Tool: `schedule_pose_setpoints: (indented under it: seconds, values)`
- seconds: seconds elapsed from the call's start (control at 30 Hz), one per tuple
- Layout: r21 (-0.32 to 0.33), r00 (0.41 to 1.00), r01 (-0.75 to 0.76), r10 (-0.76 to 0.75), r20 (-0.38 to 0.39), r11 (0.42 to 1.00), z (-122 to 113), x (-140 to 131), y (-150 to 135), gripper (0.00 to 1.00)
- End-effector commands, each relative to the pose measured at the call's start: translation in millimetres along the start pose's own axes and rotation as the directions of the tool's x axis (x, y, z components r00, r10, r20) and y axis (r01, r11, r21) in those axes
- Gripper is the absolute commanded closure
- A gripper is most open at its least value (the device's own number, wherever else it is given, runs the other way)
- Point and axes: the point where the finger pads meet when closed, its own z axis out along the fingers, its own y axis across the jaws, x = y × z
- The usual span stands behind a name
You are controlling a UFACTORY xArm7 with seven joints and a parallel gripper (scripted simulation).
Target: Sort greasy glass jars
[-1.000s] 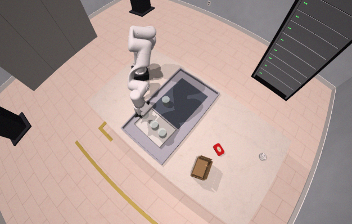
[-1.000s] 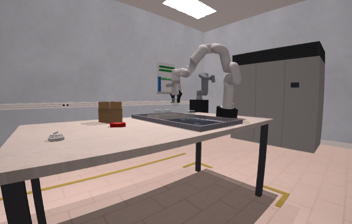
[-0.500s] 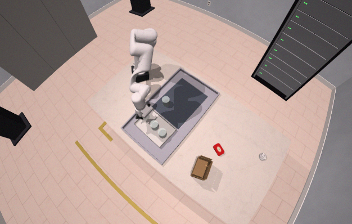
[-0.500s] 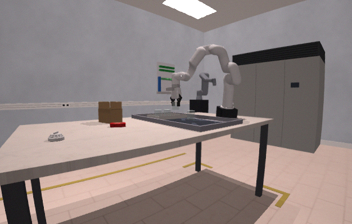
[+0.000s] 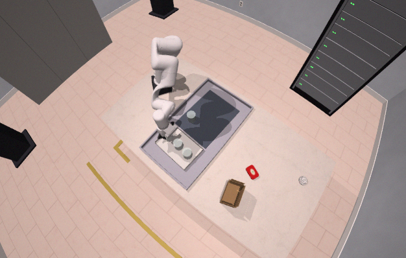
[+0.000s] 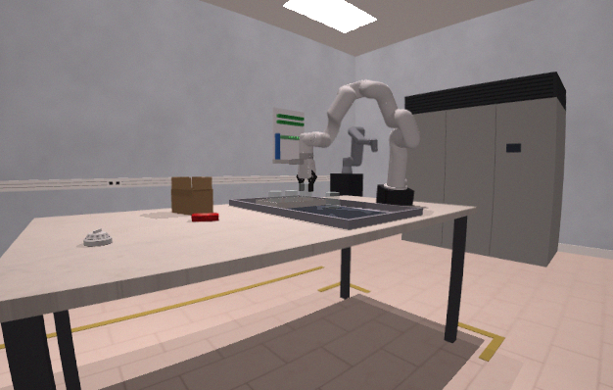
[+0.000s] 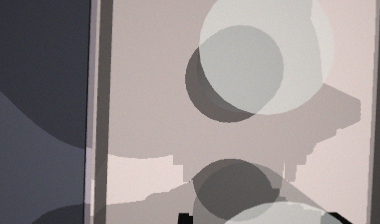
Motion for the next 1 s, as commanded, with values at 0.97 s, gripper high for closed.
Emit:
schedule_pose_setpoints:
  seconds: [0.97]
  values:
    - [-0.004,1.000,0.000,0.000,-0.004,1.000,27.6,1.6,1.8,1.00]
